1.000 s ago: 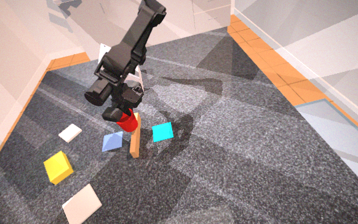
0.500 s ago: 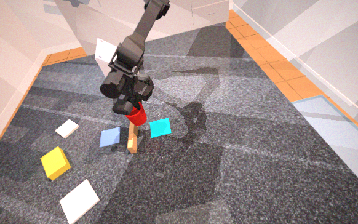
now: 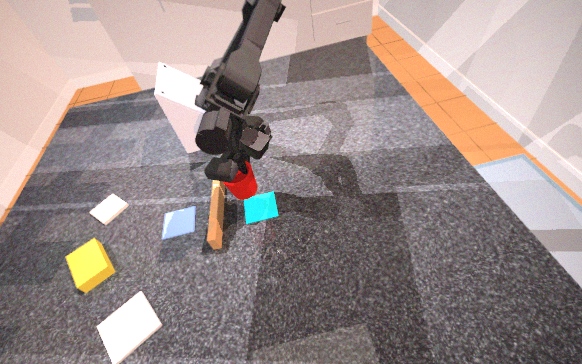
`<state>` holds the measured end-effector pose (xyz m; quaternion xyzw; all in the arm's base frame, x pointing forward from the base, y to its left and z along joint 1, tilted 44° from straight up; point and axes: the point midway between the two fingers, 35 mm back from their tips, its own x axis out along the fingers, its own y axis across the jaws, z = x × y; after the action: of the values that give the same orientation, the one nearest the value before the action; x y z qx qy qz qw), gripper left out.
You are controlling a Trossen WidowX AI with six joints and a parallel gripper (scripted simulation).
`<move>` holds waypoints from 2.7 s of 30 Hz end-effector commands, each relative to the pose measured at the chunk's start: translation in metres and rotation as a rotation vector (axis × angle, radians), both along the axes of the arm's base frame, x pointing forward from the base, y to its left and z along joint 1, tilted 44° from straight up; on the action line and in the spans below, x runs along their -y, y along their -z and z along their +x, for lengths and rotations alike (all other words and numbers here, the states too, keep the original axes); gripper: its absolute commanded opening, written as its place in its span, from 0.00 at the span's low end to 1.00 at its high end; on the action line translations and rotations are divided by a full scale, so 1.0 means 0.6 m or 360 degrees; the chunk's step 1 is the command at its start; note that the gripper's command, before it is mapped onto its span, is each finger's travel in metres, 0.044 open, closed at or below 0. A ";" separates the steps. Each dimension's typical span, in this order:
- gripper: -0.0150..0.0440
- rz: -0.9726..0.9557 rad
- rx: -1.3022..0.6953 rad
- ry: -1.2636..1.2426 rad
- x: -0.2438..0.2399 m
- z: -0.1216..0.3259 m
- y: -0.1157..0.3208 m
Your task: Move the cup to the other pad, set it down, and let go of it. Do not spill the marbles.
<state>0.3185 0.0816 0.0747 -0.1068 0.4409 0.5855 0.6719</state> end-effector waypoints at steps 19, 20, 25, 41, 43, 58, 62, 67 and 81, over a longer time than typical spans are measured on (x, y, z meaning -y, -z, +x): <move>0.25 0.0006 0.0014 0.0011 -0.042 0.004 -0.009; 0.25 0.0006 0.0014 0.0011 -0.043 0.004 -0.007; 0.25 0.0006 0.0014 0.0011 -0.053 0.003 0.003; 0.25 0.0008 0.0014 0.0011 -0.083 0.000 0.033; 0.25 0.0009 0.0014 0.0011 -0.087 0.000 0.036; 0.25 0.0005 0.0022 -0.0002 -0.097 -0.002 0.044; 0.25 0.0005 0.0022 -0.0002 -0.097 -0.002 0.044; 0.39 0.0005 0.0022 -0.0002 -0.097 -0.002 0.044; 0.47 0.0005 0.0021 0.0000 -0.091 -0.001 0.038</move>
<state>0.3166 0.1386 0.0486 -0.1075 0.4379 0.5852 0.6739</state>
